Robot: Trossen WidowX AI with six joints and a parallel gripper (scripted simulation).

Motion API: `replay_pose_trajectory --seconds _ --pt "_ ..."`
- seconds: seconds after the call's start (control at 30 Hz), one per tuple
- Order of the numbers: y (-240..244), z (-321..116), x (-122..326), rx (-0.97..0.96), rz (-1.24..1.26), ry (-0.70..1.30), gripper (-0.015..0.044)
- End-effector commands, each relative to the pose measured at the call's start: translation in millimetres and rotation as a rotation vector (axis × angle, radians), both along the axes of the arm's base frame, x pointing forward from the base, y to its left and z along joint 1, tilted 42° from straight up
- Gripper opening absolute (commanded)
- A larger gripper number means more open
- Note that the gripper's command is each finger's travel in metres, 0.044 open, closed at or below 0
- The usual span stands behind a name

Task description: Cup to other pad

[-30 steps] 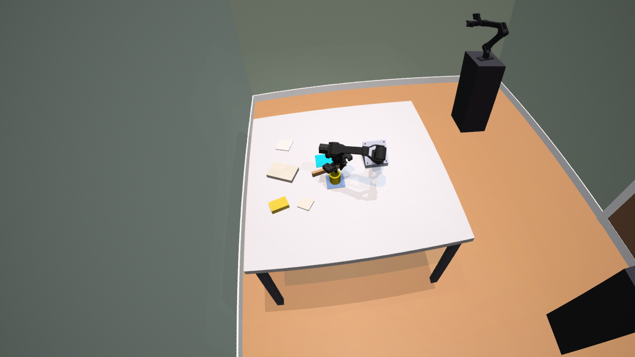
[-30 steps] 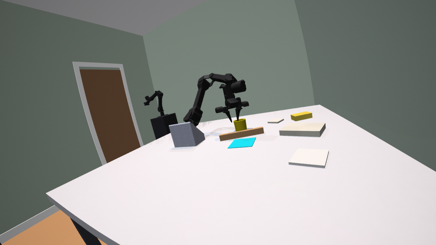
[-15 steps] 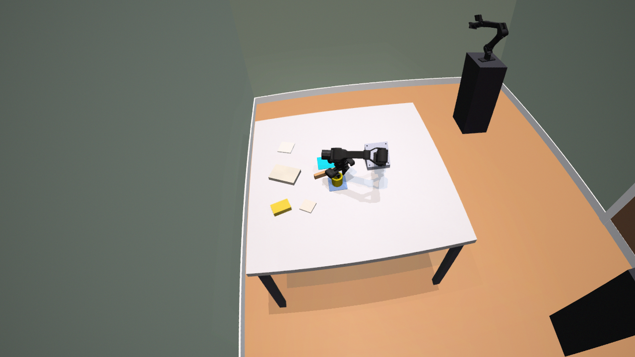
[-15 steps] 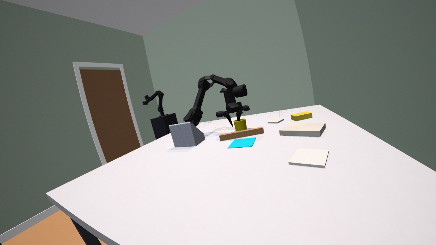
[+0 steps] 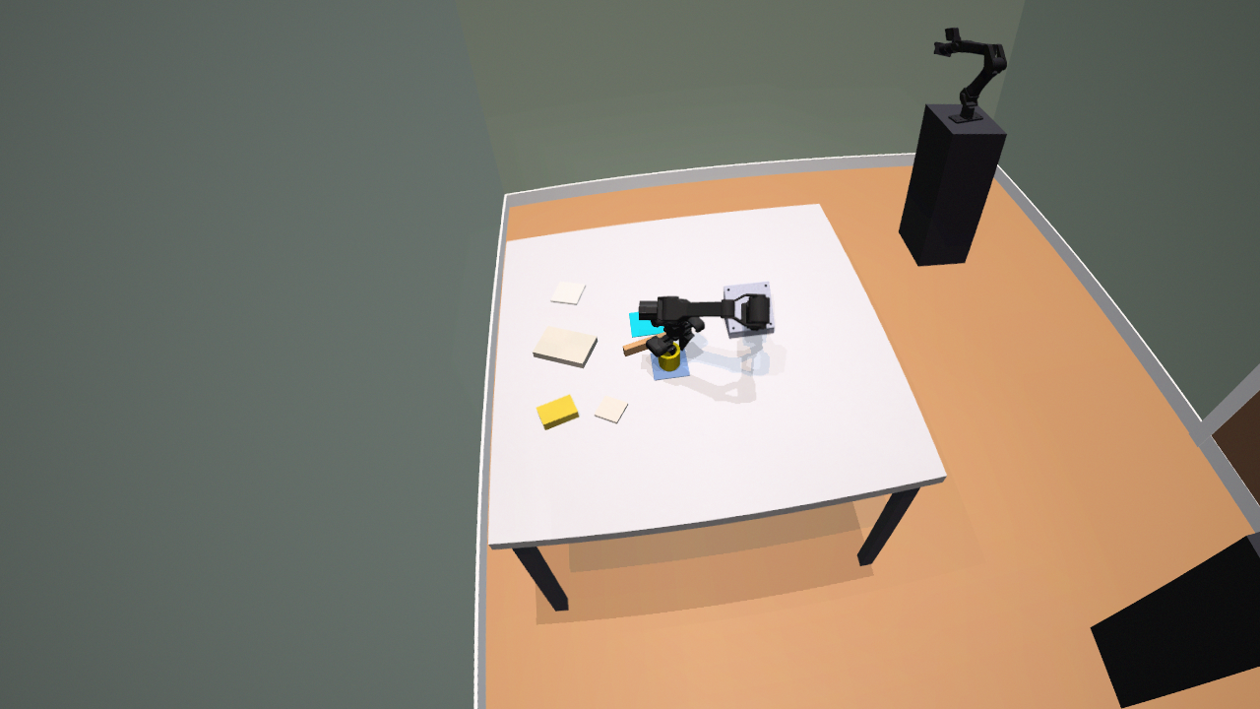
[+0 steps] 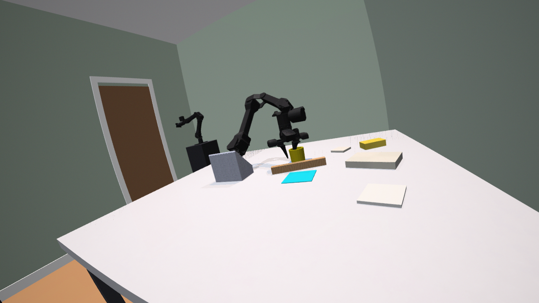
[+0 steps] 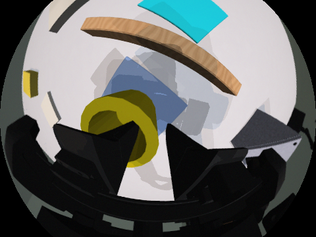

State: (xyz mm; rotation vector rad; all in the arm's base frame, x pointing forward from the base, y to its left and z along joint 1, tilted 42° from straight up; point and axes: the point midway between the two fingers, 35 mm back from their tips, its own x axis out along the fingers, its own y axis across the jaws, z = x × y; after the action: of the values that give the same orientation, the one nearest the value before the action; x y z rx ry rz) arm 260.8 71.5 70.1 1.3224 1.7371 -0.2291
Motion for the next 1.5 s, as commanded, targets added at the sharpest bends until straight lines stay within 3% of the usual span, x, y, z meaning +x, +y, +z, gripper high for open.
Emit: replay_pose_trajectory --seconds 0.0,0.63,1.47 --pt "-0.2 0.2 0.2 0.0 0.0 -0.001 0.0127" --pt "-0.2 0.2 0.2 0.0 0.0 -0.001 0.0" --pt "-39.3 42.6 3.4 0.001 -0.002 0.003 0.0"
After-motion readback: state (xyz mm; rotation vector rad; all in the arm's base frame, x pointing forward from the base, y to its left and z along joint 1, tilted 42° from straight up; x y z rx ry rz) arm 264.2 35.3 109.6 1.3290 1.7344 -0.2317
